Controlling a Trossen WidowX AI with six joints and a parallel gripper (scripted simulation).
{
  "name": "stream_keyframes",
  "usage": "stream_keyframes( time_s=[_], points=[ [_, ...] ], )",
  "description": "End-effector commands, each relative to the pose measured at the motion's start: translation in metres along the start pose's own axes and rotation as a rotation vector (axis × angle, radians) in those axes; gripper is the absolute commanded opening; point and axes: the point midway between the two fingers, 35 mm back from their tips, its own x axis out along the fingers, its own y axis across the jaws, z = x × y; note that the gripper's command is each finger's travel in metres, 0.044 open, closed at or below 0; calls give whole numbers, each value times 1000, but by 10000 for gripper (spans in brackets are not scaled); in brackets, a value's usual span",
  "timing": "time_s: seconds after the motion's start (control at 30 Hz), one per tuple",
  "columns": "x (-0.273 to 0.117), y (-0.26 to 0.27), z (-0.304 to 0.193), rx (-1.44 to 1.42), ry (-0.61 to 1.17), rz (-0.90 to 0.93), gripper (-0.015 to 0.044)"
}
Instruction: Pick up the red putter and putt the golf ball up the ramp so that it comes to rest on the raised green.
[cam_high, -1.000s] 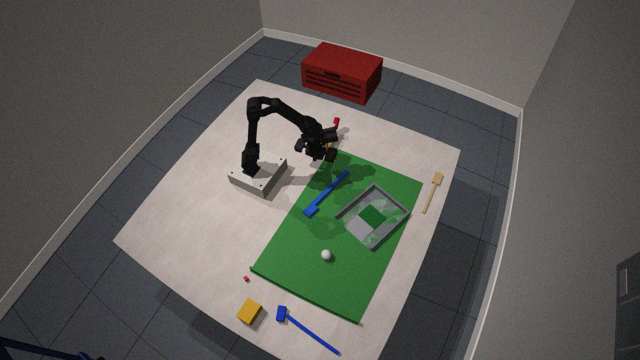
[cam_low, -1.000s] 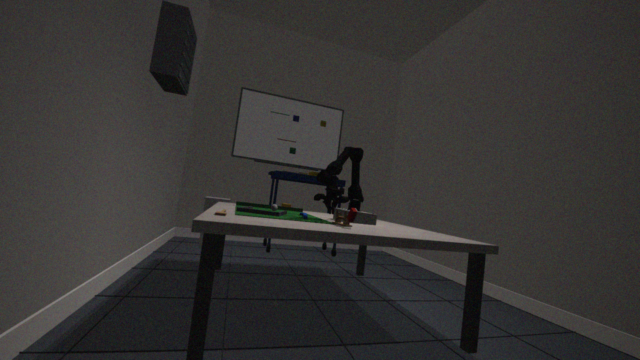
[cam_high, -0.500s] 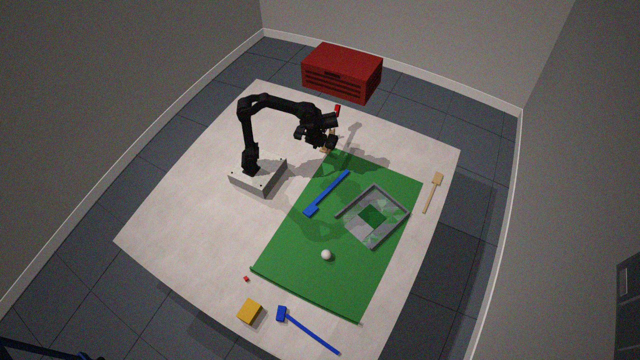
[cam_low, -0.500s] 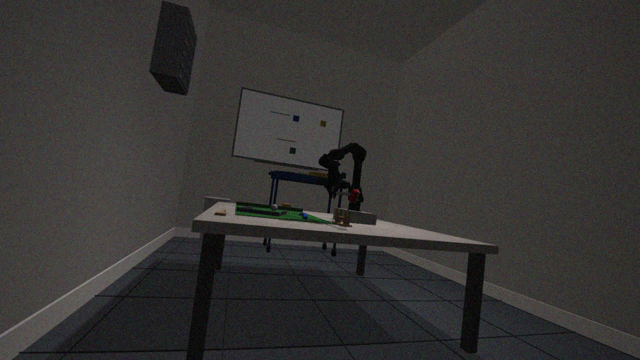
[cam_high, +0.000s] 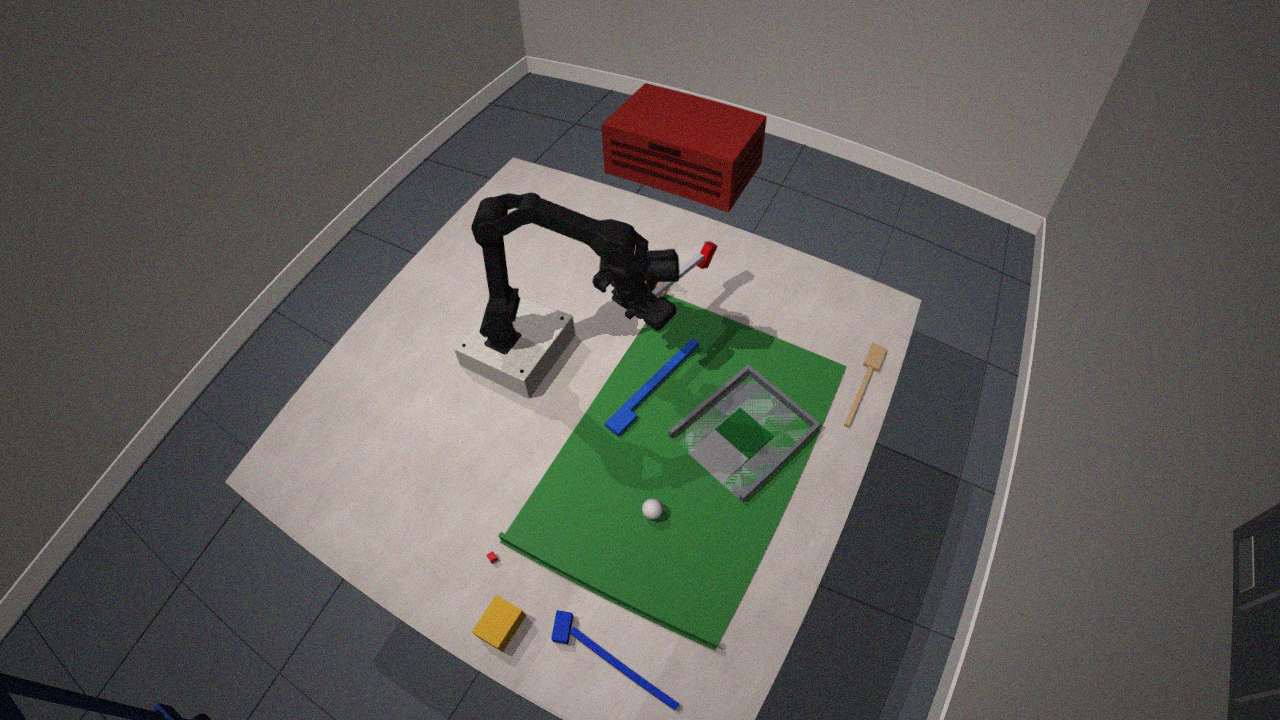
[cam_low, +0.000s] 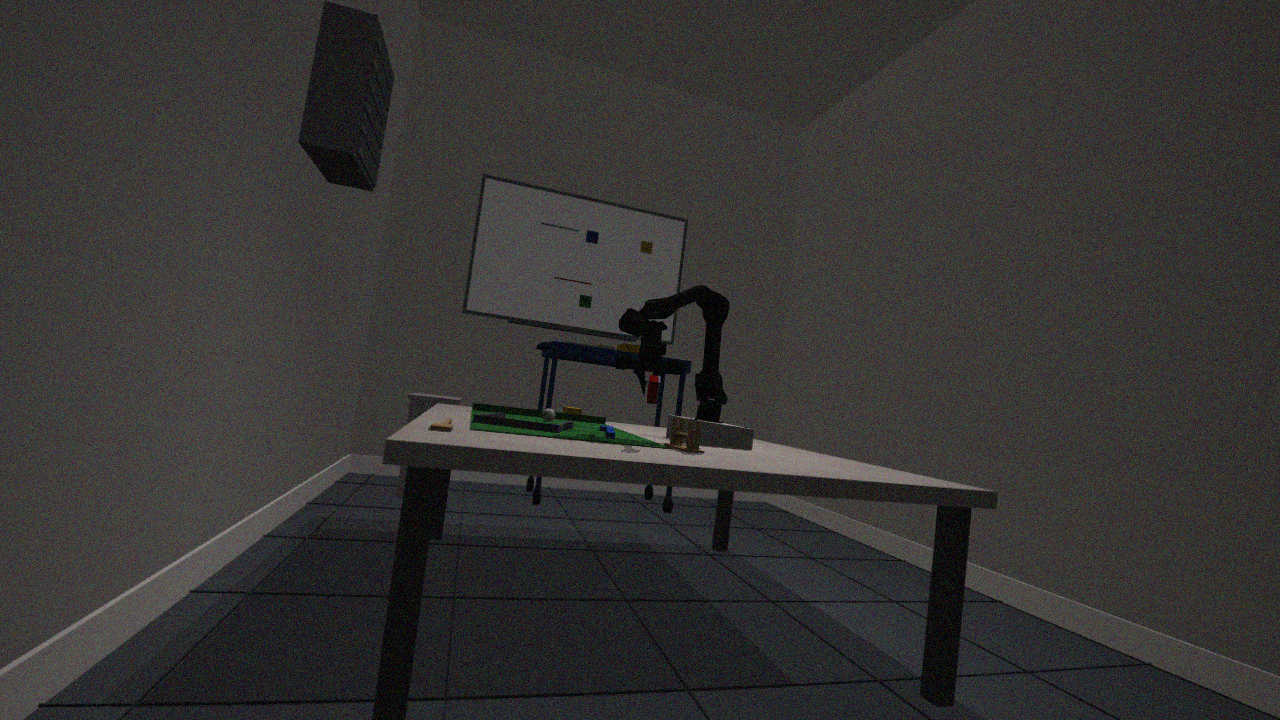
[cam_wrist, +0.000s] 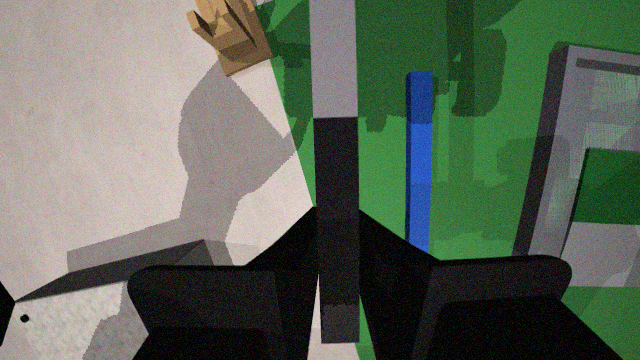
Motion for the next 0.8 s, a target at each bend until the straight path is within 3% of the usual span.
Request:
stream_keyframes(
  time_s=[0.0, 0.77],
  points=[
    [-8, -15, -15, 134, 3, -19, 0],
    [-44, -79, -131, 803, 75, -124, 0]
  ],
)
